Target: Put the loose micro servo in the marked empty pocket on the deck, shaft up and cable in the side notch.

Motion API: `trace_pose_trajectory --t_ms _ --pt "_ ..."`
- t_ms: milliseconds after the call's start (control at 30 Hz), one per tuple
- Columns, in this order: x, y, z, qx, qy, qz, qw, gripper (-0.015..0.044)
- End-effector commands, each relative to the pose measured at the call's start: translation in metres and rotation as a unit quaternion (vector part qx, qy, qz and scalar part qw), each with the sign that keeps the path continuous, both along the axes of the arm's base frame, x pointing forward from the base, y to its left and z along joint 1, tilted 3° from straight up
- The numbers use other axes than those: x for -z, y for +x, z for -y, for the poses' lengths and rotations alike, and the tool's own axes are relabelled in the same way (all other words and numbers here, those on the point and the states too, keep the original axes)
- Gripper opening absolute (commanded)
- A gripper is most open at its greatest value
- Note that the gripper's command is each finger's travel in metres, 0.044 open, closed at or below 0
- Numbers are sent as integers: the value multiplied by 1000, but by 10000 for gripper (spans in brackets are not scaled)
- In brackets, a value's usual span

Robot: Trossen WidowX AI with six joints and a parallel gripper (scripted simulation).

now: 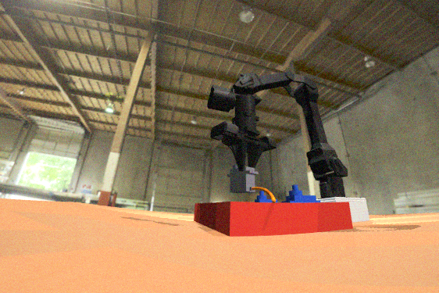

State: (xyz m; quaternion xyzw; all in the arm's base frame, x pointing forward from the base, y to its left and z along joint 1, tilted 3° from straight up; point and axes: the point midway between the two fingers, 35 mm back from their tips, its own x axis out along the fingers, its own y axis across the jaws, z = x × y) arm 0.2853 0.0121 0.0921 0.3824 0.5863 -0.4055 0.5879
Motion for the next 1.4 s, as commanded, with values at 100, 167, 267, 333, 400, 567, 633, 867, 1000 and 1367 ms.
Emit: trace_pose_trajectory --t_ms 100,167,267,333,400,567,633,867,1000,1367 --pt "0 0 -1 -130 4 -2 992 0" --pt "0 0 -1 -163 4 -3 987 0" --pt "0 0 -1 -214 5 -4 977 0" --pt "0 0 -1 -247 5 -5 969 0" --pt "0 0 -1 -280 6 -6 960 0" --pt "-1 0 -1 -361 7 -8 933 0" --pt "-1 0 -1 -392 7 -9 920 0" --pt "-1 0 -1 -499 9 -12 866 0" --pt "-1 0 -1 -555 10 -13 832 0" --pt "-1 -6 -1 -564 10 -14 826 0"
